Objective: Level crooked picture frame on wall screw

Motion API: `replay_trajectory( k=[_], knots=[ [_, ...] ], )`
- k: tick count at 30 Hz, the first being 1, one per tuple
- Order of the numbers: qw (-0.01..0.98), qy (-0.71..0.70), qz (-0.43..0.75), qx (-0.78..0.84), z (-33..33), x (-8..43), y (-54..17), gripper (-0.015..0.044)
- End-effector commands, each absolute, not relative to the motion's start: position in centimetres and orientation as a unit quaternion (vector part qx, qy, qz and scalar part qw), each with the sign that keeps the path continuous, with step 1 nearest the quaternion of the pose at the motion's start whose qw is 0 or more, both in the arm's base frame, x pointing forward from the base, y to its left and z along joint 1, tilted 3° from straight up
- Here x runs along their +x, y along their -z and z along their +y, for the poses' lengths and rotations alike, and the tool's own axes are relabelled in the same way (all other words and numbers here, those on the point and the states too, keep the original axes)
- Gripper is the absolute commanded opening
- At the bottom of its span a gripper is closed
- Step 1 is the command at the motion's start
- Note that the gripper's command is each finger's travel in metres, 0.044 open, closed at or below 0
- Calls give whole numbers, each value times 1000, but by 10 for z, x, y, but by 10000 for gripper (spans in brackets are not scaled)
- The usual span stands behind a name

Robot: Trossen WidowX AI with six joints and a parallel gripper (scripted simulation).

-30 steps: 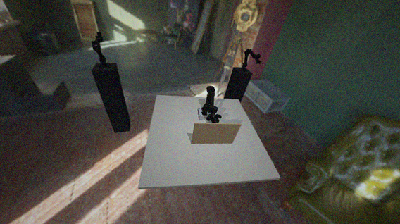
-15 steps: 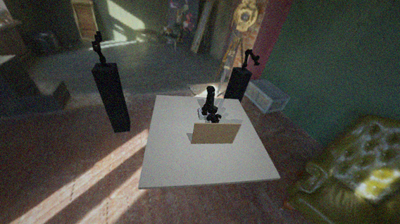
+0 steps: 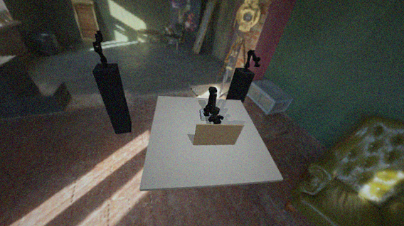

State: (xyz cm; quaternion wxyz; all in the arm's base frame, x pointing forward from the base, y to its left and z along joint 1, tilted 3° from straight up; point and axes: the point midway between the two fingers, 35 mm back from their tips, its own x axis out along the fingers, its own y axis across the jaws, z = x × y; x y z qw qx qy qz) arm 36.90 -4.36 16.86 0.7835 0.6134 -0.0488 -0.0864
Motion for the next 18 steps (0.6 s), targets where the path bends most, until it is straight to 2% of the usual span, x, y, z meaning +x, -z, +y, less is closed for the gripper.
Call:
replay_trajectory(
  k=[1,18],
  knots=[
    [784,81,-55,613,-44,369,-174,0],
    [784,81,-55,613,-49,368,-175,0]
  ],
)
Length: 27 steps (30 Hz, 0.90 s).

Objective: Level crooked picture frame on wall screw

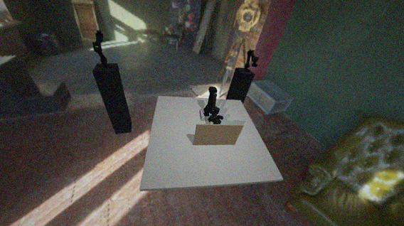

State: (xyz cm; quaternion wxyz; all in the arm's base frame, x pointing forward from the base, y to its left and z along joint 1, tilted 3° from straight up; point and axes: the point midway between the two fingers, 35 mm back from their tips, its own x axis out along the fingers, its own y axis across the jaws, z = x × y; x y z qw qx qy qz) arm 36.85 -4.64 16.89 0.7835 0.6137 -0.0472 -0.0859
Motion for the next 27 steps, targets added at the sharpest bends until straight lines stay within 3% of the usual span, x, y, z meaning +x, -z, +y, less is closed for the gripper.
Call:
replay_trajectory(
  k=[1,27],
  knots=[
    [784,81,-55,613,-49,368,-175,0],
    [784,81,-55,613,-50,368,-170,0]
  ],
)
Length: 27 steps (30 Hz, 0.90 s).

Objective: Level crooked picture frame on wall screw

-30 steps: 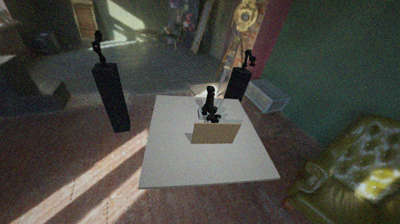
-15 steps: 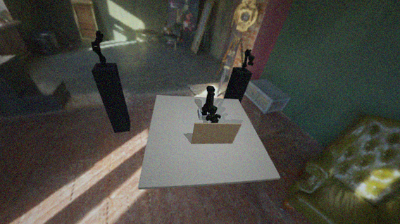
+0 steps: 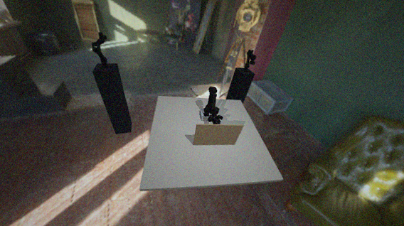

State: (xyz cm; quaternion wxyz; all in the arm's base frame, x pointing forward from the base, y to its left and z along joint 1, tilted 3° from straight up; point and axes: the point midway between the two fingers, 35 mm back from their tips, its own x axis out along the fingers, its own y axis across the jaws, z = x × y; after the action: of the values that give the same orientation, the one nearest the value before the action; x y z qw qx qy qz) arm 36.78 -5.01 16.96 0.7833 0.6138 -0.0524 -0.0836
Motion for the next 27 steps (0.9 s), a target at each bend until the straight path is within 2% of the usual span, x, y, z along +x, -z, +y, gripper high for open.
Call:
replay_trajectory(
  k=[1,27],
  knots=[
    [784,81,-55,613,-50,368,-170,0],
    [783,83,-54,614,-52,367,-164,0]
  ],
)
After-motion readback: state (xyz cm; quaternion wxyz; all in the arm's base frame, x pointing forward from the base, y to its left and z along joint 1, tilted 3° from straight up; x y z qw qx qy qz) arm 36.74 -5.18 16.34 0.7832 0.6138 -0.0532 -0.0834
